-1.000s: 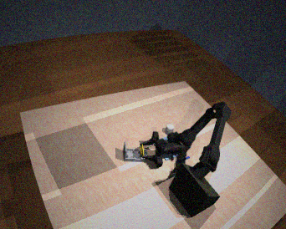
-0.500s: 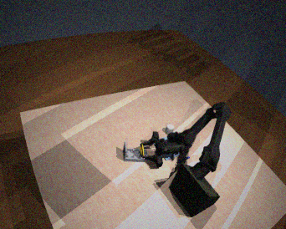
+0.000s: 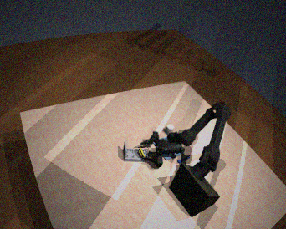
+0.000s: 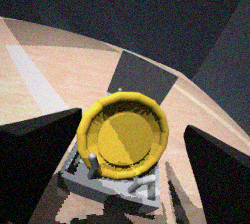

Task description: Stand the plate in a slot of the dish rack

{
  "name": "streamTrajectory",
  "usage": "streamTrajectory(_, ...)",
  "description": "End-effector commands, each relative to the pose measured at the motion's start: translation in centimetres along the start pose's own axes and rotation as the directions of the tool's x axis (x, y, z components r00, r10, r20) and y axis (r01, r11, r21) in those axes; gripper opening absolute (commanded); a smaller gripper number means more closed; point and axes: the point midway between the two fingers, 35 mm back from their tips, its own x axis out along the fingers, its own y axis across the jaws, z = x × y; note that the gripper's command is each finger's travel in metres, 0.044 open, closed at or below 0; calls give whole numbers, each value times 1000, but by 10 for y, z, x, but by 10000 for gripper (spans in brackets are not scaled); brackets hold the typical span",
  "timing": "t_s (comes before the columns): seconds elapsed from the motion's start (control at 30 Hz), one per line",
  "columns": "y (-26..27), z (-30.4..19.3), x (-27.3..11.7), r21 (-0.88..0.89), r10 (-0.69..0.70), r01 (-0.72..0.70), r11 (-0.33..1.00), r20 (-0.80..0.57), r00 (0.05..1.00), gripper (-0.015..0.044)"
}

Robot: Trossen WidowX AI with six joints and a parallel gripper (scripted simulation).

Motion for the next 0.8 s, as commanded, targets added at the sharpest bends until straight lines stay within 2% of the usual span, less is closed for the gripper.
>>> streamTrajectory(0.0,0,0,0,0,0,0,1000,0,1000,400)
streamTrajectory(0.1,-6,13,-2,13,7,-7,1000,-2,1000,400)
streamTrajectory(0.4,-39,104,-19,11,-10,10,1000,2,1000,400)
streamTrajectory(0.6,-42,111,-20,15,-11,11,1000,2,1000,400)
streamTrajectory(0.77,-38,112,-17,140,49,-41,989,-53,997,400)
